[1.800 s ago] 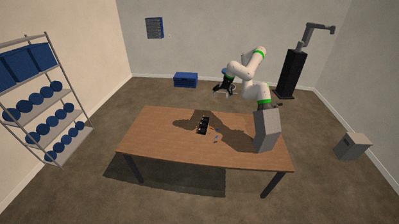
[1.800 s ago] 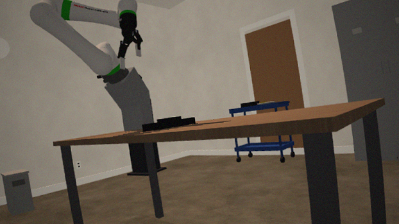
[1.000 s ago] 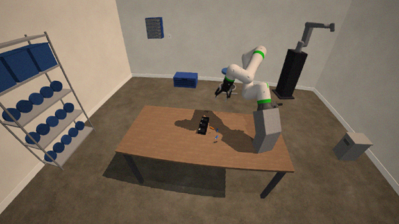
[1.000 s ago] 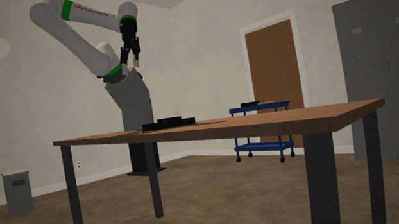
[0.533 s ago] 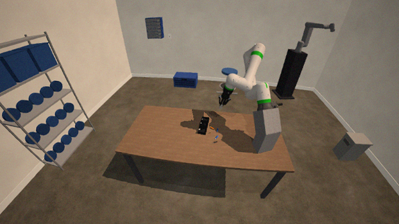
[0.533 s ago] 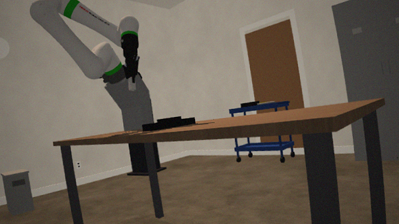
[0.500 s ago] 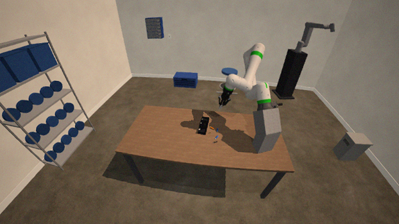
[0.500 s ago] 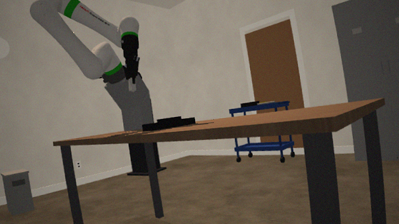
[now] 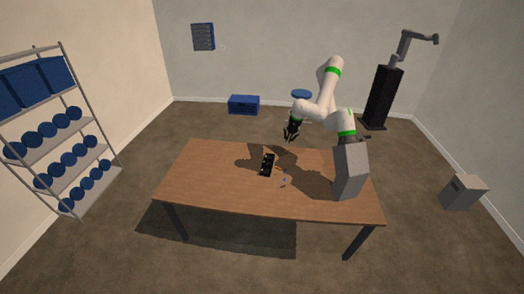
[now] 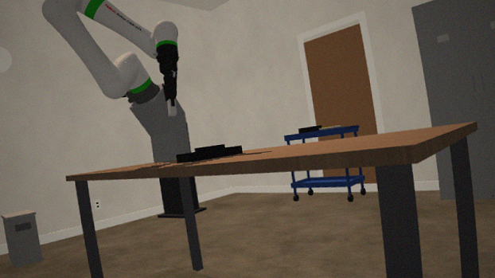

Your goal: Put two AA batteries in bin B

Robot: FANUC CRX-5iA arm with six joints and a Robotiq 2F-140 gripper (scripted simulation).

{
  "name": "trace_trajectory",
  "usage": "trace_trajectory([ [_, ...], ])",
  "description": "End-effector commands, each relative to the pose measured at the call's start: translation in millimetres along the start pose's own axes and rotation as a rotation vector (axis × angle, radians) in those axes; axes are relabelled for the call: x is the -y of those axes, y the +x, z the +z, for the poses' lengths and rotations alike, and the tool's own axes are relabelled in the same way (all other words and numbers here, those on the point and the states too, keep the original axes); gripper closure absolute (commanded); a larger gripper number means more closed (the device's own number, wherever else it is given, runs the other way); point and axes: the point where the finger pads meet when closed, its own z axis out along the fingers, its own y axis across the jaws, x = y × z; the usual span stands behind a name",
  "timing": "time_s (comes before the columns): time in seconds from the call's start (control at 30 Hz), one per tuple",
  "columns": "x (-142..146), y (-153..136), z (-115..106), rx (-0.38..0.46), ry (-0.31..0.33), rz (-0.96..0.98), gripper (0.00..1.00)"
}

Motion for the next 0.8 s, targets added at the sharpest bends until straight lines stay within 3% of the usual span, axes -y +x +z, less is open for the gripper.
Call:
trace_trajectory([
  [0.0,-3,14,0,-0.004,0.025,0.155,0.95],
  [0.77,-9,92,-5,-0.011,0.156,0.865,0.95],
])
